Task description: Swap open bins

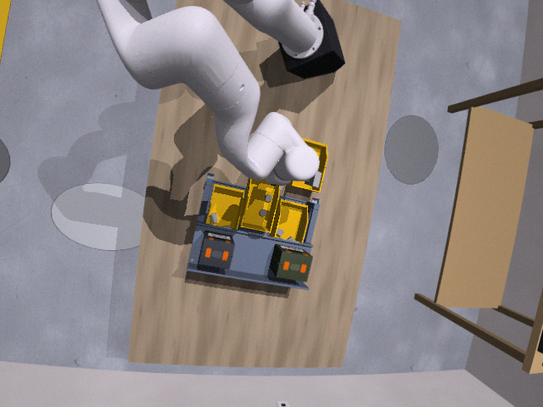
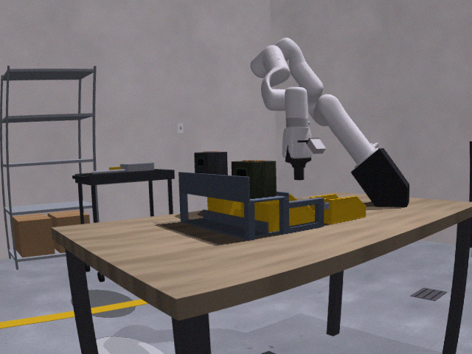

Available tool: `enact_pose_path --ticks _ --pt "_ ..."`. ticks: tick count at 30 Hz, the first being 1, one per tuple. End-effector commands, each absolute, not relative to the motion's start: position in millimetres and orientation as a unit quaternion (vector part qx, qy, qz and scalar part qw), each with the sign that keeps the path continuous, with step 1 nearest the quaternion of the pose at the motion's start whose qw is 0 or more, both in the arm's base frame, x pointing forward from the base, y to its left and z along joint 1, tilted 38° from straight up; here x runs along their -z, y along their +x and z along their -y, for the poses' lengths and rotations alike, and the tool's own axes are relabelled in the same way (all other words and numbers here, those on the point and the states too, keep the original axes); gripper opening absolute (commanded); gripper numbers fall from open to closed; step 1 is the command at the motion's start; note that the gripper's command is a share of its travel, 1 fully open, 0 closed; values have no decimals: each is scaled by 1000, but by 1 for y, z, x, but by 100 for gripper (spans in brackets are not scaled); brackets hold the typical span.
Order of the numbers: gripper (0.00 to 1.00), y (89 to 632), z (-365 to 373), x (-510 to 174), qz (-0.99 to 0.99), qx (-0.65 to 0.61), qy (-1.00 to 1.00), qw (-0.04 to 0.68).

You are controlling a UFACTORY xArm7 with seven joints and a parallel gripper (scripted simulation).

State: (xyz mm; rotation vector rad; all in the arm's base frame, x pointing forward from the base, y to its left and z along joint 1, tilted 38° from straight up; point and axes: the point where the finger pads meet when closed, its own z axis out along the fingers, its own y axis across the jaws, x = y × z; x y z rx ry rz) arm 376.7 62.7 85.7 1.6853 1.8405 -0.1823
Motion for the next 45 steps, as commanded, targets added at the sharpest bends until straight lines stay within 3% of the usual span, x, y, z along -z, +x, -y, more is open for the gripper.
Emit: enact_pose_path --ticks 1,45 --pt "0 377 -64 -86 -699 68 639 315" --pt "0 409 -19 -15 -699 68 639 315"
